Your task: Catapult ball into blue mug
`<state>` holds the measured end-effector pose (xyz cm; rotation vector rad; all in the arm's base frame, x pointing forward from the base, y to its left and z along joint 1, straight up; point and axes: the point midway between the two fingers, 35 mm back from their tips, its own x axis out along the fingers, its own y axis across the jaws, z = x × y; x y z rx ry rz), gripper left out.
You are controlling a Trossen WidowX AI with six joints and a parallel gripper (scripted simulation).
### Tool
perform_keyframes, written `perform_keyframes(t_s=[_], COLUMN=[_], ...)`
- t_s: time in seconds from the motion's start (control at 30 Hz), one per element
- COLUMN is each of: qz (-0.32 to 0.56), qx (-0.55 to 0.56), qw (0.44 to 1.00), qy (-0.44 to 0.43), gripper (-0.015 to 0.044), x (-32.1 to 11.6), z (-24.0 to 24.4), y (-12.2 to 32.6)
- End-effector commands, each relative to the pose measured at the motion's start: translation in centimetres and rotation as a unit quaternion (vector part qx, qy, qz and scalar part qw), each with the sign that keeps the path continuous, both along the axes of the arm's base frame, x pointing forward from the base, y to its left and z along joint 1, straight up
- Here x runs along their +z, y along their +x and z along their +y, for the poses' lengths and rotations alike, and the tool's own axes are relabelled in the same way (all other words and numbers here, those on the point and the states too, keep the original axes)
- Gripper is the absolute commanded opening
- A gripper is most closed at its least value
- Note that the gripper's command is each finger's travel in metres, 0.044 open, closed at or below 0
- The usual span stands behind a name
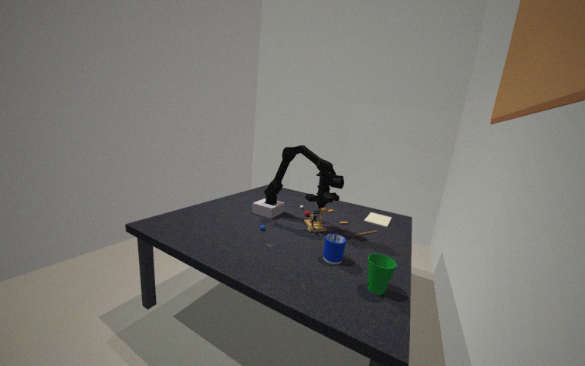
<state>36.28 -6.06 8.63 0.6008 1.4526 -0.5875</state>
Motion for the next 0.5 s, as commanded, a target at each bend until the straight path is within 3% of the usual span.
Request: perform_keyframes(t_s=[0.0,0.47], qz=[0.002,0.002], qx=[0.002,0.002], qw=[1.0,1.0], qy=[-0.002,-0.002], gripper=[0.0,0.0], x=[-0.7,-2.5], z=[-0.3,-1.0], y=[0.3,1.0])
